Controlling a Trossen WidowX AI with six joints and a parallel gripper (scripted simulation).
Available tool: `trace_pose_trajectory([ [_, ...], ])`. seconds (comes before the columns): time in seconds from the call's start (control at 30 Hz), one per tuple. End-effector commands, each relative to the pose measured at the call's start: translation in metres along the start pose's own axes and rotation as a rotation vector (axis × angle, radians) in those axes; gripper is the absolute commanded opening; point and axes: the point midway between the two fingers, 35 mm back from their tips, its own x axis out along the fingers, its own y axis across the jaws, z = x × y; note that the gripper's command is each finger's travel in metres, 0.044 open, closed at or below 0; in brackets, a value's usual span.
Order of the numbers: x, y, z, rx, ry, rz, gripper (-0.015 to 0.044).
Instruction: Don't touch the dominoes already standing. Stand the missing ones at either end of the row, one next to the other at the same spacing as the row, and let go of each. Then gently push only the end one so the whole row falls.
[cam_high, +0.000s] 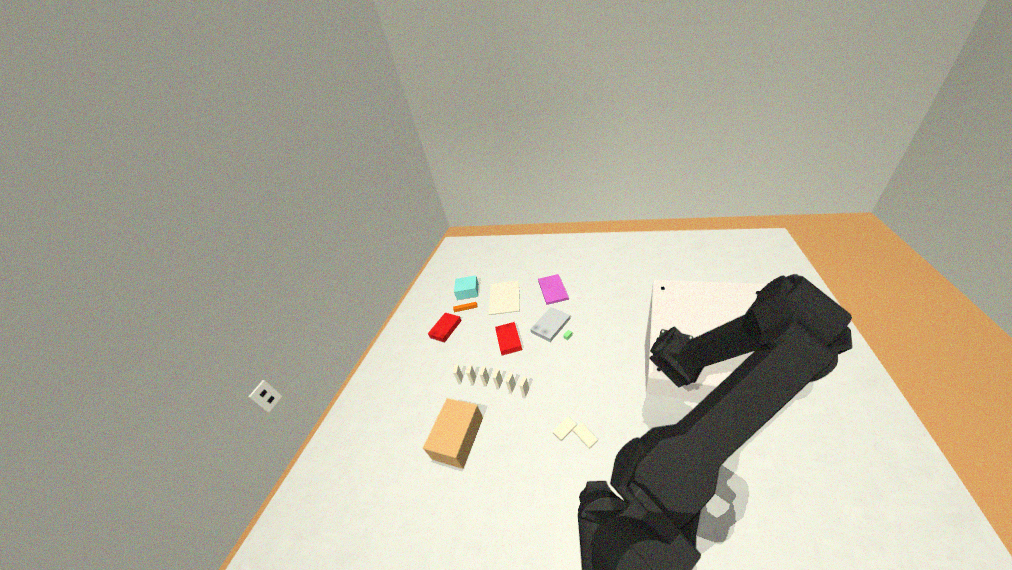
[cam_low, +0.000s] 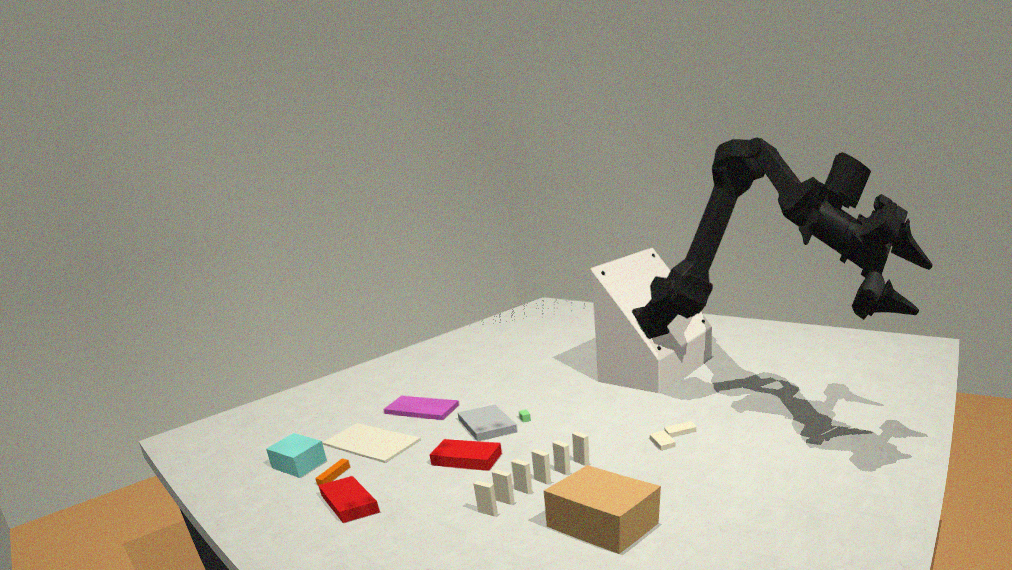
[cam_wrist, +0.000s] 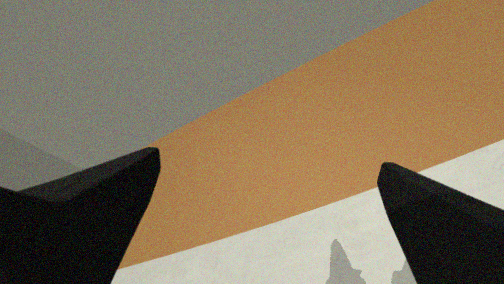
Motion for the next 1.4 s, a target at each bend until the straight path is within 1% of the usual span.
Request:
trace_pose_trajectory([
  [0.0, -0.011, -0.074, -0.021, -0.046, 0.074, -0.208, 0.044],
  [0.17, -0.045, -0.149, -0.051, -0.087, 0.198, -0.422, 0.044],
  [0.3, -0.085, -0.196, -0.08, -0.095, 0.32, -0.565, 0.044],
  [0.43, -0.13, -0.229, -0.112, -0.078, 0.451, -0.671, 0.044],
  [0.63, -0.201, -0.251, -0.166, -0.002, 0.651, -0.752, 0.044],
  [0.83, -0.258, -0.242, -0.213, 0.118, 0.801, -0.726, 0.044],
  [0.9, -0.264, -0.24, -0.218, 0.133, 0.813, -0.717, 0.044],
  [1.13, -0.263, -0.241, -0.219, 0.133, 0.814, -0.717, 0.044],
  [1.37, -0.242, -0.268, -0.25, 0.132, 0.816, -0.717, 0.044],
])
